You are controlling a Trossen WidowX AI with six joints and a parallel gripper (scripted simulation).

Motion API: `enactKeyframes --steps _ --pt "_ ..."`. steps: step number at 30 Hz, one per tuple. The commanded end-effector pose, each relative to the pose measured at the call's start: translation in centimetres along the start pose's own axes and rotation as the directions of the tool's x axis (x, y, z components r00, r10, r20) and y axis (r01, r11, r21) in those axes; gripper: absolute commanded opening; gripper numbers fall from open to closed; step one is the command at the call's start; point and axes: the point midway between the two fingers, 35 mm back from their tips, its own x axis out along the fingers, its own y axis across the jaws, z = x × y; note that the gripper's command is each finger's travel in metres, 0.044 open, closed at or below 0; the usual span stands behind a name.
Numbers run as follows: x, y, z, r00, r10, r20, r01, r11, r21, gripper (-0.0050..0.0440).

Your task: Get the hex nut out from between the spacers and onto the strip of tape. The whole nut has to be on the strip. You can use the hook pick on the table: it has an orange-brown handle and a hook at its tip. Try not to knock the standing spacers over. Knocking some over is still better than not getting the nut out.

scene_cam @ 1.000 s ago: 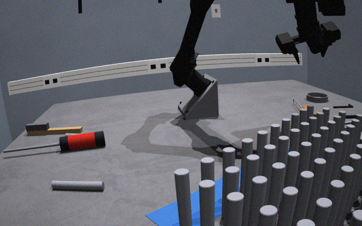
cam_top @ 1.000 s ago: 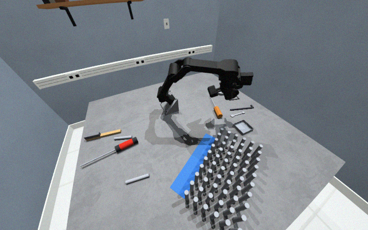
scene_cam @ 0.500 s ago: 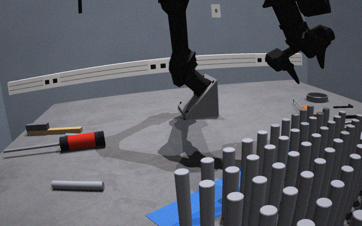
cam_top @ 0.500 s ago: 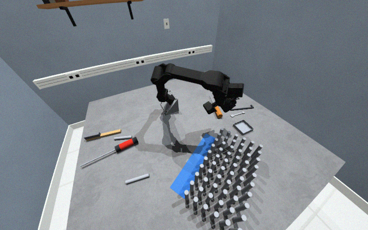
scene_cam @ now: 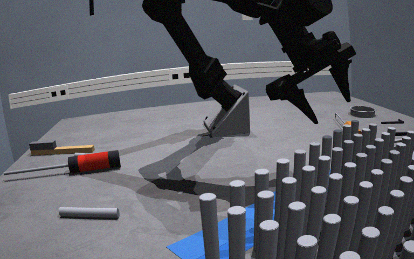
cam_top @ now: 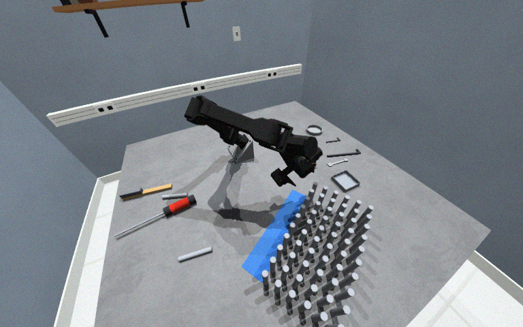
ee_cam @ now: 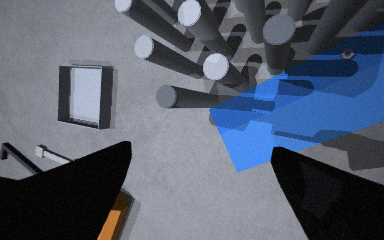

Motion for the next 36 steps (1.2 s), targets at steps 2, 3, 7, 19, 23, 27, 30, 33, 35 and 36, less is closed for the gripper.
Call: enactKeyframes --steps 2,3,7,19,23,27,30,33,35,36 --pt "-1.6 -4.2 1.7 0.984 -0.042 0.171 0.050 0.998 -0.043 0.0400" --pt "-1.7 -5.1 1.7 0.980 -0.062 0.192 0.072 0.996 -0.048 0.0400" --pt "-2.0 -6.9 1.8 0.968 -0.103 0.229 0.118 0.992 -0.054 0.0400" --pt "-2.9 -11.7 1.9 0.918 -0.219 0.330 0.246 0.968 -0.042 0.0400" --pt "0.1 -12.4 1.3 0.925 -0.217 0.312 0.245 0.968 -0.053 0.0400" --pt "3.6 -14.0 0.0 0.930 -0.216 0.299 0.245 0.967 -0.064 0.0400" --pt "4.6 -14.6 -0.2 0.924 -0.219 0.314 0.247 0.968 -0.054 0.0400" --pt "4.7 -14.7 -0.2 0.924 -0.219 0.314 0.247 0.967 -0.054 0.0400" --pt "4.6 -14.6 0.1 0.922 -0.218 0.321 0.247 0.968 -0.052 0.0400" --pt "4.3 -14.7 0.3 0.919 -0.219 0.327 0.247 0.968 -0.048 0.0400"
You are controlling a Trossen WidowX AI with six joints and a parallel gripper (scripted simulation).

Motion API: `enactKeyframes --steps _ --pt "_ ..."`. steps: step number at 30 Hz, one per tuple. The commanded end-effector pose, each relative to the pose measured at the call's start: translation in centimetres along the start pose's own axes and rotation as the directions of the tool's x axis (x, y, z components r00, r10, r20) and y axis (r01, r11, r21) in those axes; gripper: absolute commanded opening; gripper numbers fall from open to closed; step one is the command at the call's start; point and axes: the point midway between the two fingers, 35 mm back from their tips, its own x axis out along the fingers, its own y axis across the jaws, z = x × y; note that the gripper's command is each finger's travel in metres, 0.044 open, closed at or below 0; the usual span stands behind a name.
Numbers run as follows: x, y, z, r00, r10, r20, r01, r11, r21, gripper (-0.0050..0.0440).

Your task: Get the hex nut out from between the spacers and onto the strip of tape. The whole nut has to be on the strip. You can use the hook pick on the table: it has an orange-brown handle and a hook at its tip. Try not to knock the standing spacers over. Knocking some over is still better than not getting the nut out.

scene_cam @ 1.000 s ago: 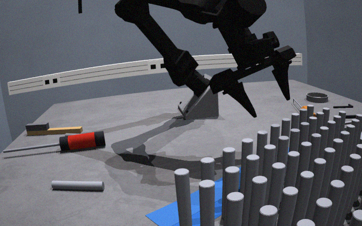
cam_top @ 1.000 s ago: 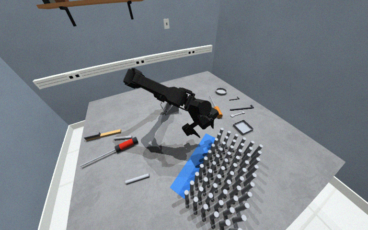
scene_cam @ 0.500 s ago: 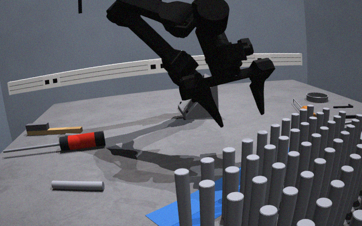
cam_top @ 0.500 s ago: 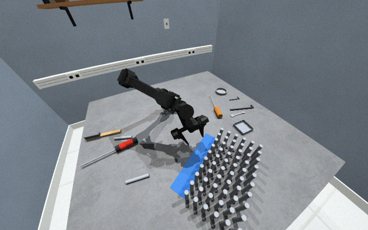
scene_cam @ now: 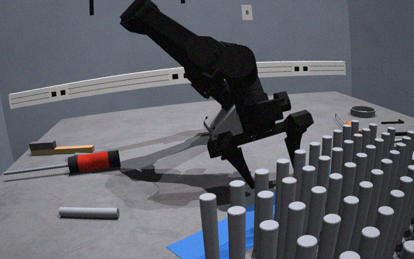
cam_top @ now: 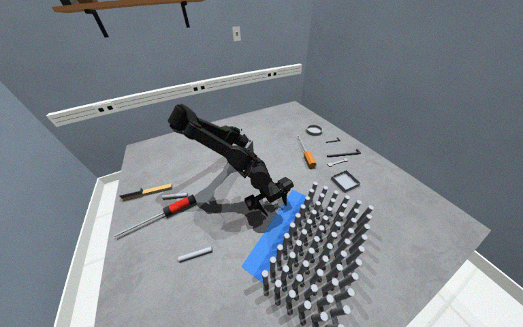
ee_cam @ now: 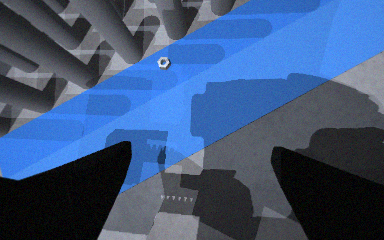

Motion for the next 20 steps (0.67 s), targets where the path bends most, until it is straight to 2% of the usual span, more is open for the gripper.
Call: enactKeyframes --steps 1,20 --pt "-0.33 -0.11 1.21 0.999 0.003 0.041 -0.003 1.000 0.004 0.0400" --pt "-0.39 -0.22 1.22 0.999 -0.002 0.041 0.001 1.000 0.009 0.0400"
